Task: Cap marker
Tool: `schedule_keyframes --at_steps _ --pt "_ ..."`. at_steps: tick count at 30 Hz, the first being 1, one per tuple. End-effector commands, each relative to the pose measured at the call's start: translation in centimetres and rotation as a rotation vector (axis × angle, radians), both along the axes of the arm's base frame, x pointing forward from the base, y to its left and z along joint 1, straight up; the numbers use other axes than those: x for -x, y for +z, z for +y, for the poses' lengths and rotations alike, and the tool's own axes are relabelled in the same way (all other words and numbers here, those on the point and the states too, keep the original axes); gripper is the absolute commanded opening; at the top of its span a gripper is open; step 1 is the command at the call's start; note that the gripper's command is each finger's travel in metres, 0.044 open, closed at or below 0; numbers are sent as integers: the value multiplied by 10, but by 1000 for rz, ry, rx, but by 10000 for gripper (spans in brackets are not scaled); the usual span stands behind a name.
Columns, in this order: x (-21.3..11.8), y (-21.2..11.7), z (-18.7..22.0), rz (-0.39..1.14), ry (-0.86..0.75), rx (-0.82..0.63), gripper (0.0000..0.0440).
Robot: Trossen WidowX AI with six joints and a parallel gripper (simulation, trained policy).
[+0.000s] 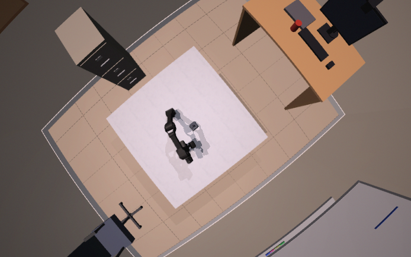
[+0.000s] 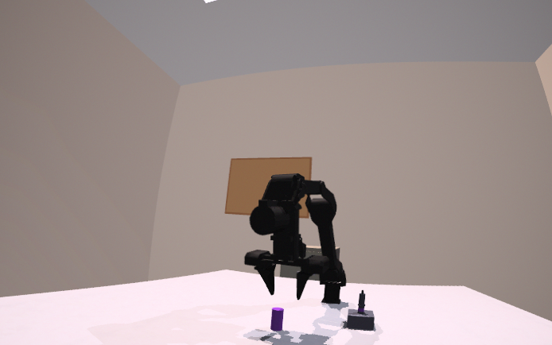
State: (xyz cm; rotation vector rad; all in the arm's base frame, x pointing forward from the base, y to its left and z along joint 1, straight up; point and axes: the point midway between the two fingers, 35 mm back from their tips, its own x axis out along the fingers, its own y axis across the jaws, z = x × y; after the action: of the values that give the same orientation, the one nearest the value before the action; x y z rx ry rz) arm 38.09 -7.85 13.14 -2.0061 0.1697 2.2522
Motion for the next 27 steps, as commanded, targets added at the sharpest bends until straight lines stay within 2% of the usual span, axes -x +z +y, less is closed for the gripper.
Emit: schedule_keyframes --at_steps 1,21,25,27 --pt "1 -10 -3 17 4 -16 304" --pt "16 -62 -14 101 63 -77 264" --pt "20 -67 -16 112 84 -74 234" --pt "21 -68 -17 113 94 -67 194"
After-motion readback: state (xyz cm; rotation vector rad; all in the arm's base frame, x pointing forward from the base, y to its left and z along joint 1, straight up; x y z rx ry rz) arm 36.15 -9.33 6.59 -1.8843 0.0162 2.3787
